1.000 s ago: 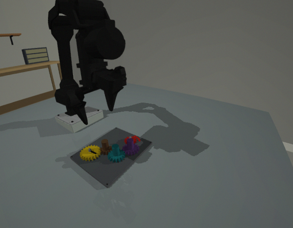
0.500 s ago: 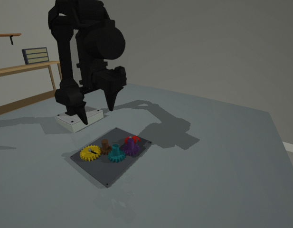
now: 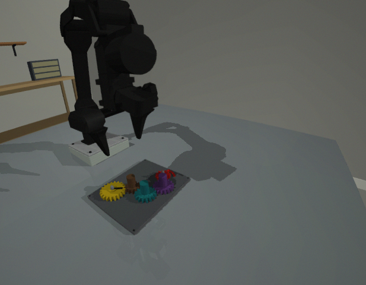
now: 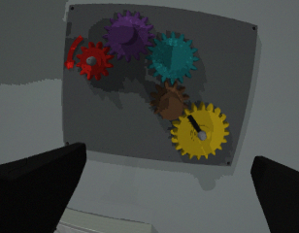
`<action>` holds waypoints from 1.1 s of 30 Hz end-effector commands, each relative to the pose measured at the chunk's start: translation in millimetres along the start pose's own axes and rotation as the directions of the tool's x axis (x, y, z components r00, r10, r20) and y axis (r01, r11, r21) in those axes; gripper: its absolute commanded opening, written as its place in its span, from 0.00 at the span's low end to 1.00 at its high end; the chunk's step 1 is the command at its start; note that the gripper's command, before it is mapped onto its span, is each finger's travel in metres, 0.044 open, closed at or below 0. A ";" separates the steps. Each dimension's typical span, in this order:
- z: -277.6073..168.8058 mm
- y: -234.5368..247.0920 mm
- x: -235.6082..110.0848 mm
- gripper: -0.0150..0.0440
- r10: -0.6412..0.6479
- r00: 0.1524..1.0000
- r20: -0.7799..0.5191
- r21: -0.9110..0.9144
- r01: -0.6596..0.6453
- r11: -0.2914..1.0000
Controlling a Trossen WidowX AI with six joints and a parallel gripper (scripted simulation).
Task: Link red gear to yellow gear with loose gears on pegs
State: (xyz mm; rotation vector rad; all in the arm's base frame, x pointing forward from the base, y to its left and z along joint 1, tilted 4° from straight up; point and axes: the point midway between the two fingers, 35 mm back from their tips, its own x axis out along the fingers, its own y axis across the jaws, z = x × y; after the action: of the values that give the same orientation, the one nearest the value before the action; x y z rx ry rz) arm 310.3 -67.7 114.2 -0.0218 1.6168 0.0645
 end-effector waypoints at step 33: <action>-88.1 313.4 -46.1 1.00 0.027 1.000 -0.006 0.002 -0.027 1.000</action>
State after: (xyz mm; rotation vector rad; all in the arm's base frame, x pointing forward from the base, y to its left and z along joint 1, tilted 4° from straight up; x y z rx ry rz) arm 206.5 239.5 171.0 -0.0150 1.6251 0.0953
